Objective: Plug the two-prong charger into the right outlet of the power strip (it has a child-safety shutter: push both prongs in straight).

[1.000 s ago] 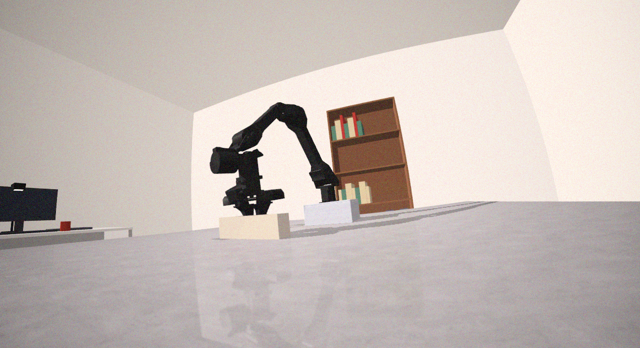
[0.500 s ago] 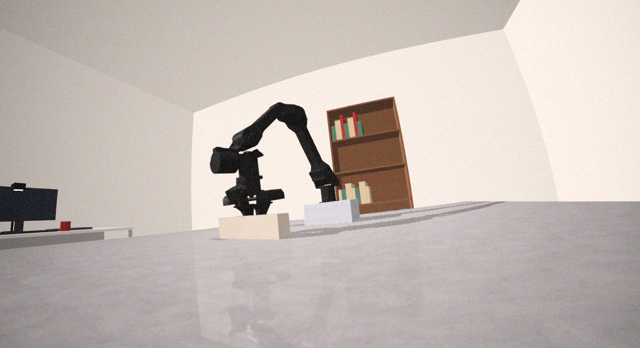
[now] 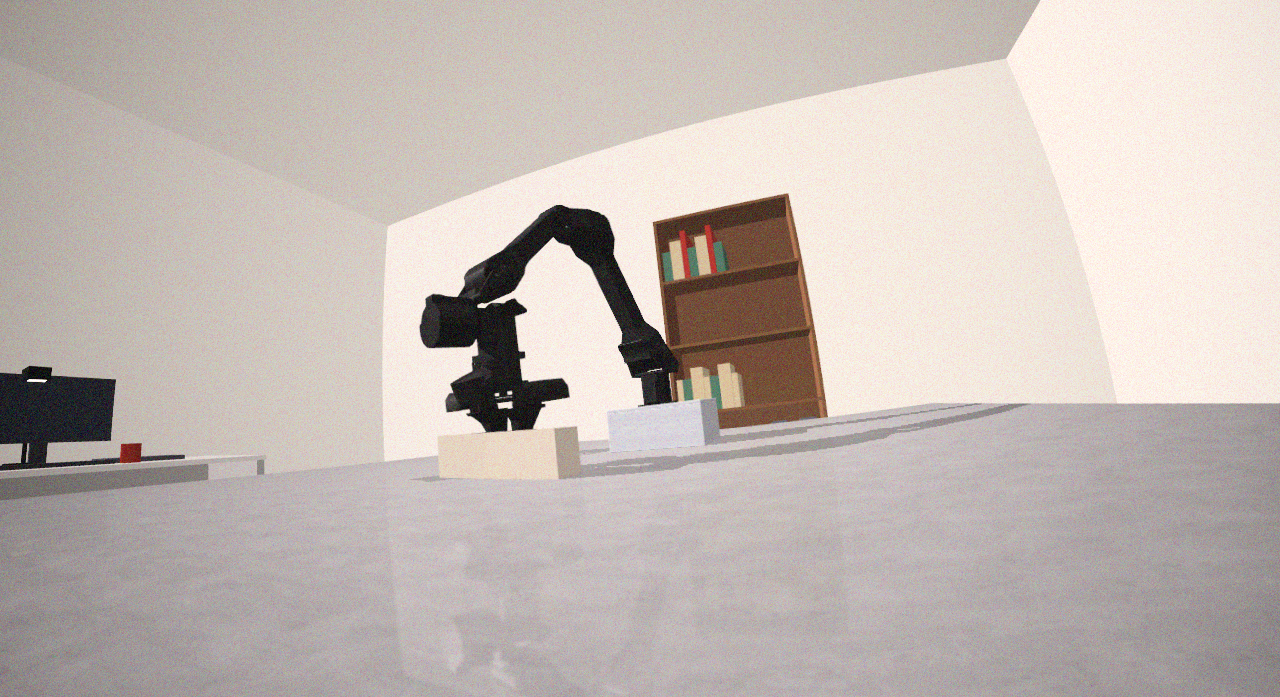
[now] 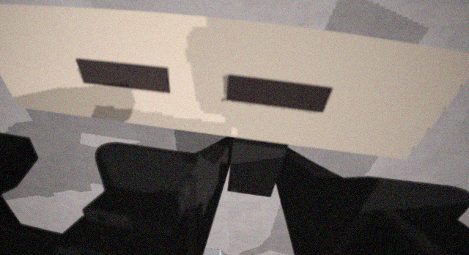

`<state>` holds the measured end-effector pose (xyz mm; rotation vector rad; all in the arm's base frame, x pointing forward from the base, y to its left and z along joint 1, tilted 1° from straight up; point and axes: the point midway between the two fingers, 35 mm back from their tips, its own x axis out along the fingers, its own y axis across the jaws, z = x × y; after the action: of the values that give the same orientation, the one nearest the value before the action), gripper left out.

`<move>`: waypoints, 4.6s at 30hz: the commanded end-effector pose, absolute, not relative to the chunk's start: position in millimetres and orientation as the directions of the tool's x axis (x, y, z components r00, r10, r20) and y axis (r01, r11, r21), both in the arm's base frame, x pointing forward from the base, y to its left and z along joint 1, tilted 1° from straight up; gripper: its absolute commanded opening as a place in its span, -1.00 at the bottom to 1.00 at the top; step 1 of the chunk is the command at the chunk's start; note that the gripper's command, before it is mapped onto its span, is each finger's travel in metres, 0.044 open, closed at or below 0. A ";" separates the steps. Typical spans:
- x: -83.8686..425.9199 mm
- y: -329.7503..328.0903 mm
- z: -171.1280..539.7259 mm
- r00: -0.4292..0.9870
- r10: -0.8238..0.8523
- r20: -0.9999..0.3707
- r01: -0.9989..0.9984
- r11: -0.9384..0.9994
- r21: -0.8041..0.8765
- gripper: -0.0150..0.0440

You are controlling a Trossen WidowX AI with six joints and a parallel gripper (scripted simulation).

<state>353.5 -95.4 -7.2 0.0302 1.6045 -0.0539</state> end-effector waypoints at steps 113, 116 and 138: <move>314.2 -94.4 -10.6 -0.012 -0.016 -1.000 0.054 0.998 -0.016 1.00; 311.0 -94.2 -10.9 -0.012 -0.016 -1.000 0.054 0.998 -0.016 1.00; 287.4 -92.7 -13.8 -0.013 -0.016 -1.000 0.054 0.998 -0.016 1.00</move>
<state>289.7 -93.2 -15.0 0.0338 1.5894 -0.0613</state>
